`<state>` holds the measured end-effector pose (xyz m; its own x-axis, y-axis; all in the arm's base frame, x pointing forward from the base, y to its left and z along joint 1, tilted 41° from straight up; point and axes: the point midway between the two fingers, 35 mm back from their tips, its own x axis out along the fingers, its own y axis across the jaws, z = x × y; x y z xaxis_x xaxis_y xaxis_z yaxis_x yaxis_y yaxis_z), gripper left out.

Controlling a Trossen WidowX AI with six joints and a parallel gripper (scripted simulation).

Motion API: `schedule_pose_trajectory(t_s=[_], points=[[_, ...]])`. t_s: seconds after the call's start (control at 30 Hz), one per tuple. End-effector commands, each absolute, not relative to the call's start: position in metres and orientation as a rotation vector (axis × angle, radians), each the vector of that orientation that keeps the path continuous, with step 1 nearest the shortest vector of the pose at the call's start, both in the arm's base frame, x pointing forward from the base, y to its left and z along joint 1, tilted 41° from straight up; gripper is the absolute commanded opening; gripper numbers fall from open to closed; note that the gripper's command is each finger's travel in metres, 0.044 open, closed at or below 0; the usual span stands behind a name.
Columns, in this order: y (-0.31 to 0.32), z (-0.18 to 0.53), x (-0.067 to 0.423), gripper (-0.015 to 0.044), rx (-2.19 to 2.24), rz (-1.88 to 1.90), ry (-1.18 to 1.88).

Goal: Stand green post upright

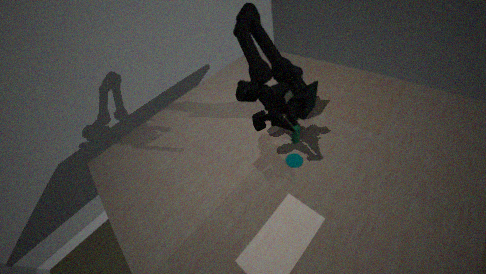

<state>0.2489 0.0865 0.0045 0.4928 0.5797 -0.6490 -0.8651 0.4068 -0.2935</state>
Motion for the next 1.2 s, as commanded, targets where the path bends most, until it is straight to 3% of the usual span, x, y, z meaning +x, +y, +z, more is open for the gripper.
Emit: schedule_pose_trajectory(t_s=[0.0,1.17], points=[[0.087,0.004,0.248,0.0023,-0.666,0.962,0.489],[0.03,-0.062,0.243,0.0023,-0.669,0.964,0.496]])
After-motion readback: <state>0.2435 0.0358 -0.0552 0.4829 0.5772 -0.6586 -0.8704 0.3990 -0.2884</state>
